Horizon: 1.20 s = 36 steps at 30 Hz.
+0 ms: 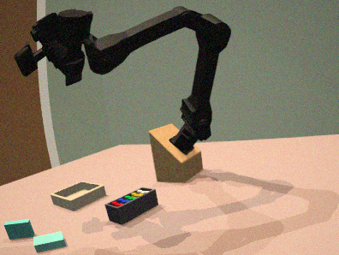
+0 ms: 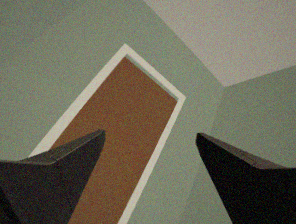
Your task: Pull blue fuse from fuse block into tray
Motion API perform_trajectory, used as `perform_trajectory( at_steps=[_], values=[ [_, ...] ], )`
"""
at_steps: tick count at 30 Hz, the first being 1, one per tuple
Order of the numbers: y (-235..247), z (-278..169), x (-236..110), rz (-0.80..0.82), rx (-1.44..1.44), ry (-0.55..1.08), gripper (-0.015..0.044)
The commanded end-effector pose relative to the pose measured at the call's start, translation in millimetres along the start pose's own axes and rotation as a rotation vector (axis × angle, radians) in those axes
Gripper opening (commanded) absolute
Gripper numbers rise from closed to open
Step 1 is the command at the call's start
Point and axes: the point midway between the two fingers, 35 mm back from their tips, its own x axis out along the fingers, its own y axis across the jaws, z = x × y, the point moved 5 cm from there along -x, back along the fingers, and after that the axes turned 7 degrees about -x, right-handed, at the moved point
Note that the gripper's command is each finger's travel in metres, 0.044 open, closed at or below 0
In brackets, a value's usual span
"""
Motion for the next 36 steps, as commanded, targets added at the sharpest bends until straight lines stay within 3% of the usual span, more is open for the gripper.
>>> perform_trajectory(
  at_steps=[1,7,12,19,25,30,36],
  values=[
    [2,0,0,0.012,0.000,-0.002,0.0374],
    [50,-21,-19,0.416,0.030,0.039,0.0216],
    [82,-55,-52,0.764,0.082,0.255,0.0085],
    [91,-107,-116,1.086,0.172,0.793,0.0074],
    [68,-139,-178,1.128,0.250,1.415,0.0074],
    [37,-146,-224,0.958,0.302,1.958,0.0074],
    [35,-141,-232,0.920,0.308,2.030,0.0074]
  ],
)
